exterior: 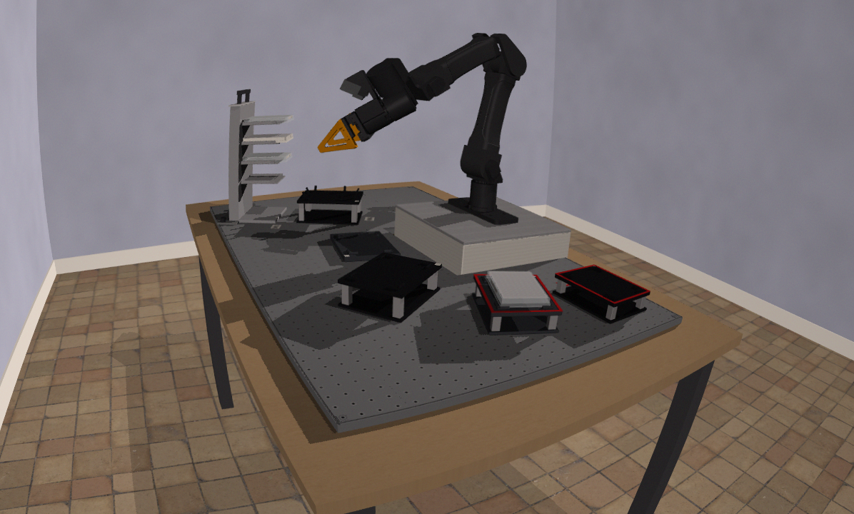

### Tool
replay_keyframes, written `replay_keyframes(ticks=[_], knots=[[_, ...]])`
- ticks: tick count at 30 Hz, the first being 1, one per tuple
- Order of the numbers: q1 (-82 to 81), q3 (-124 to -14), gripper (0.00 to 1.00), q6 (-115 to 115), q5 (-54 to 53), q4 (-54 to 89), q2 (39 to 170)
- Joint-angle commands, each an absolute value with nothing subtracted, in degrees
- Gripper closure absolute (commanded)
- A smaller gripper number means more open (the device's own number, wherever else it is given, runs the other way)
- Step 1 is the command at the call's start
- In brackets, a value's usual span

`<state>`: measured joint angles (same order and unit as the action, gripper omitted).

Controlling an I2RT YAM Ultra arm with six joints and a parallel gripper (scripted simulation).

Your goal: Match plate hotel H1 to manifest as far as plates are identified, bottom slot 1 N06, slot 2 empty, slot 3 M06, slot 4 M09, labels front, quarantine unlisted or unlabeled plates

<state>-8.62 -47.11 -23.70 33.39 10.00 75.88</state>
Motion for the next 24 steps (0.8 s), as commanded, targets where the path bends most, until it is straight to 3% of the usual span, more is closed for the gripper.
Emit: replay_keyframes(ticks=[1, 24], knots=[[-7.7, -46.7, 0.0, -21.6, 31.8, 7.9, 73.9], [8.3, -43.9, 0.0, -11.6, 18.6, 3.5, 70.1]])
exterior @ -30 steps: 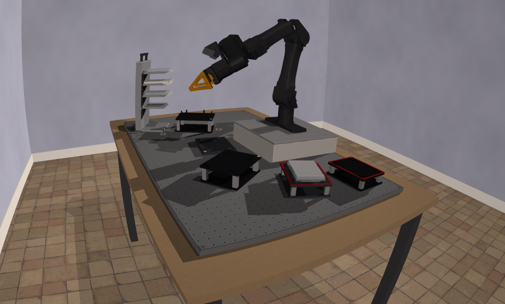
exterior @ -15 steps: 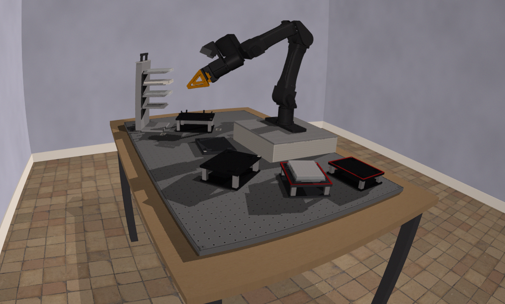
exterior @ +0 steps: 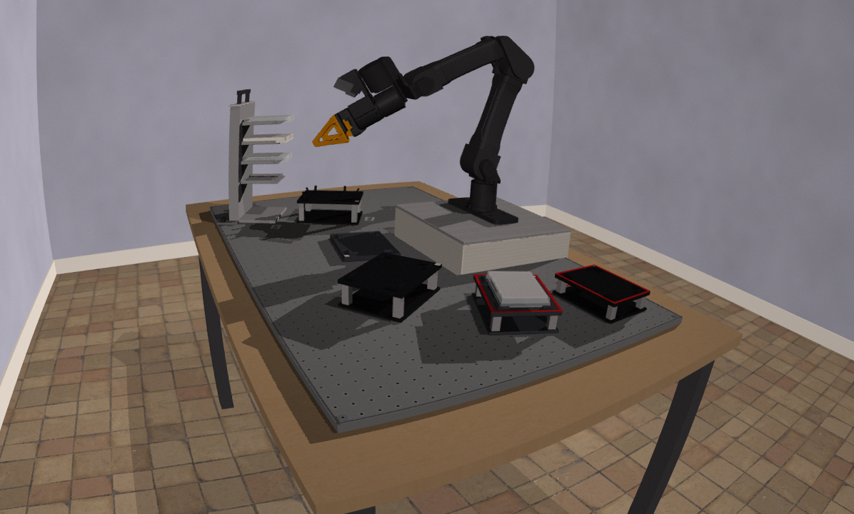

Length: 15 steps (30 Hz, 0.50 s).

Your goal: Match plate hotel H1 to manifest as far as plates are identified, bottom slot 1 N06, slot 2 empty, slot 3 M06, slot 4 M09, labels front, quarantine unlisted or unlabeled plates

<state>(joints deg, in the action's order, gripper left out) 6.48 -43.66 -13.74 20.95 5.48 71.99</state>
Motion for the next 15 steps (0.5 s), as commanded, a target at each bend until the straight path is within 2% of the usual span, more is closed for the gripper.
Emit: replay_keyframes(ticks=[1, 12, 15], knots=[[9.1, -43.6, 0.0, -11.1, 17.9, 3.3, 70.0], [16.2, -44.0, 0.0, -7.3, 11.8, 2.3, 68.9], [18.4, -41.2, 0.0, -6.2, 9.9, 2.3, 68.3]])
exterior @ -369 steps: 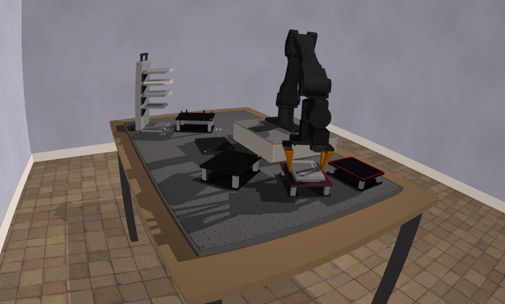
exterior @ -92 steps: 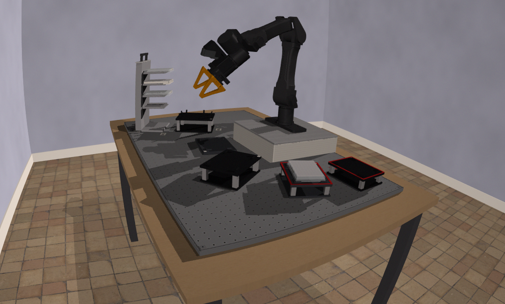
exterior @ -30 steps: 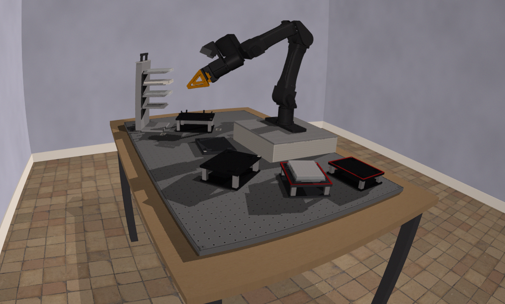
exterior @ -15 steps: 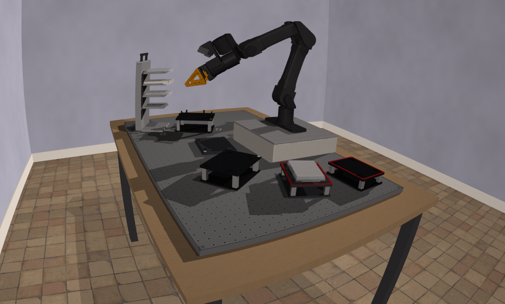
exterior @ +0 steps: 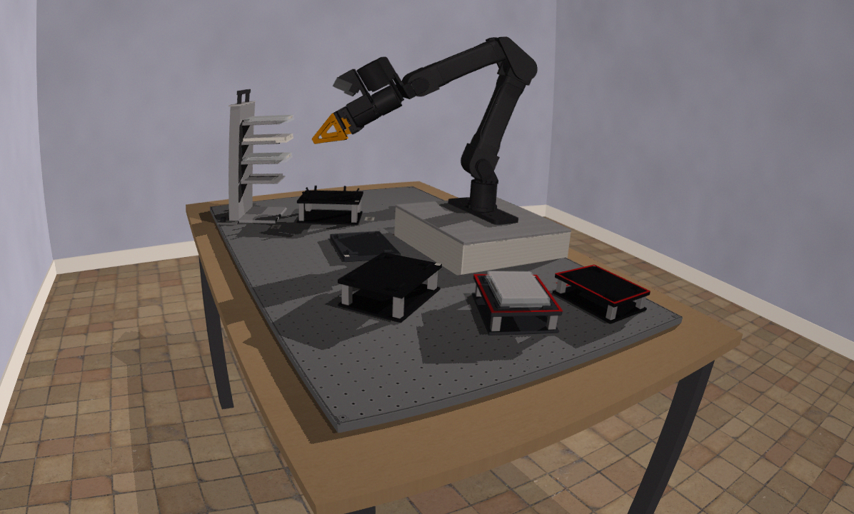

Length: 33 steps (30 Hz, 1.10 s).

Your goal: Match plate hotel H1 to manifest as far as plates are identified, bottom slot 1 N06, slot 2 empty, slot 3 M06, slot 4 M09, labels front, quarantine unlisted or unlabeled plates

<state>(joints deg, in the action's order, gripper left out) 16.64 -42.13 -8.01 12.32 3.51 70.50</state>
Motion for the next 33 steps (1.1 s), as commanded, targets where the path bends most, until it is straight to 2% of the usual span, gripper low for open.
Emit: replay_keyframes(ticks=[1, 33], knots=[[19.2, -41.0, 0.0, -5.8, 9.2, 2.3, 68.0], [42.9, -41.5, 0.0, 6.2, -11.2, 4.4, 65.6]])
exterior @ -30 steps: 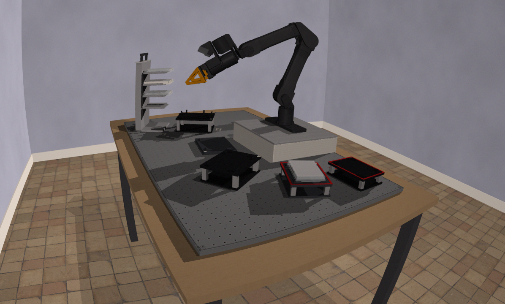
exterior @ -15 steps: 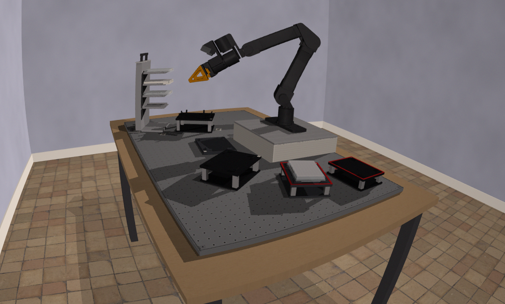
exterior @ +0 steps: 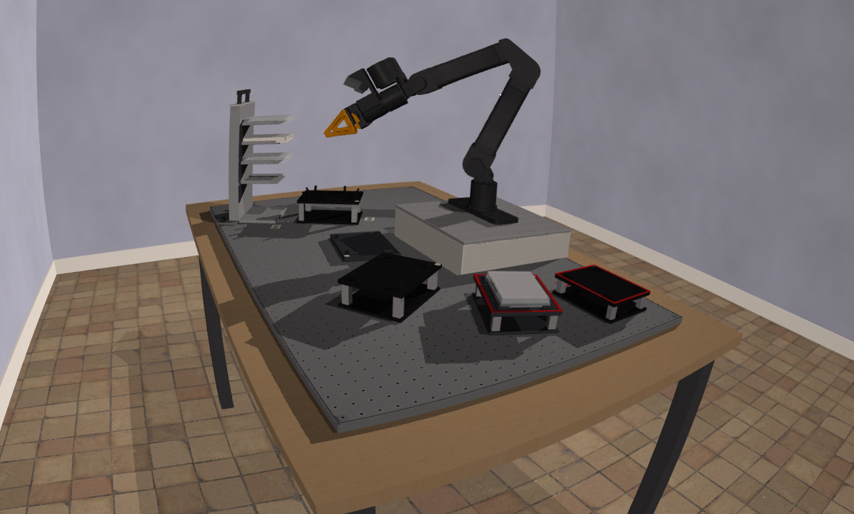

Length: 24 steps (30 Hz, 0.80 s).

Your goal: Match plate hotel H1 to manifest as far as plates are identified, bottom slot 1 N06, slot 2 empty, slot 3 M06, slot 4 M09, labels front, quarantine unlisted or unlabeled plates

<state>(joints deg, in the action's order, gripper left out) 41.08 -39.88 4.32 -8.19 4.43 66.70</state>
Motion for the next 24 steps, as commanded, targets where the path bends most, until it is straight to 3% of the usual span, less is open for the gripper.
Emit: replay_keyframes(ticks=[1, 24], knots=[[43.8, -41.6, 0.0, 6.7, -11.9, 4.5, 66.3], [60.7, -45.2, 0.0, 16.1, -26.3, 6.5, 72.3]])
